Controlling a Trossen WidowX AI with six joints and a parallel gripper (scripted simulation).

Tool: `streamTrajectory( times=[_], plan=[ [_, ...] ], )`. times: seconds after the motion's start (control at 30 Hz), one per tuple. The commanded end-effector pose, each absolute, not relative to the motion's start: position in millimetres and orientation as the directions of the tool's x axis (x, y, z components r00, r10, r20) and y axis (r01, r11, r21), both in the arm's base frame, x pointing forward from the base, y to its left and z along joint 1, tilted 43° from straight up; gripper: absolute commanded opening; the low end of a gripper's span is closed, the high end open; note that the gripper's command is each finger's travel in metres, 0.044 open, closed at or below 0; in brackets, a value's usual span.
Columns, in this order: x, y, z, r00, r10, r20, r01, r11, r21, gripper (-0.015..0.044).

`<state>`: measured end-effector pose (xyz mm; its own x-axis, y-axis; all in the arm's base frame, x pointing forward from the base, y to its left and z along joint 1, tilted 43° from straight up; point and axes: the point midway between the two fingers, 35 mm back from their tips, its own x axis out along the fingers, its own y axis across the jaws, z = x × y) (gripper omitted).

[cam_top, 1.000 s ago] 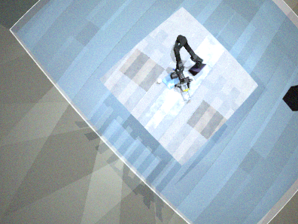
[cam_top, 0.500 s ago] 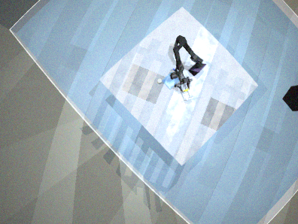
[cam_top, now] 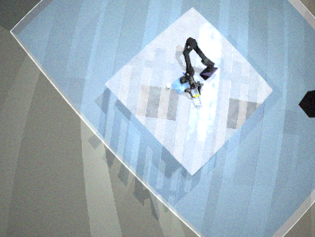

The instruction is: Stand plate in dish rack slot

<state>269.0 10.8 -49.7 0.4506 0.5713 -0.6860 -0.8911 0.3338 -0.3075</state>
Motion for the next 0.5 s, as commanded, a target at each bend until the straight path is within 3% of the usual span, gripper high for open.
streamTrajectory(
  times=[0.0,0.17,0.47],
  plan=[
    [269.0,10.8,-49.8,0.451,0.571,-0.686,-0.891,0.334,-0.307,0.04],
    [270.9,15.5,-44.3,0.448,0.571,-0.688,-0.892,0.331,-0.307,0.04],
    [277.2,85.4,30.9,0.451,0.582,-0.677,-0.892,0.33,-0.31,0.04]
  ],
)
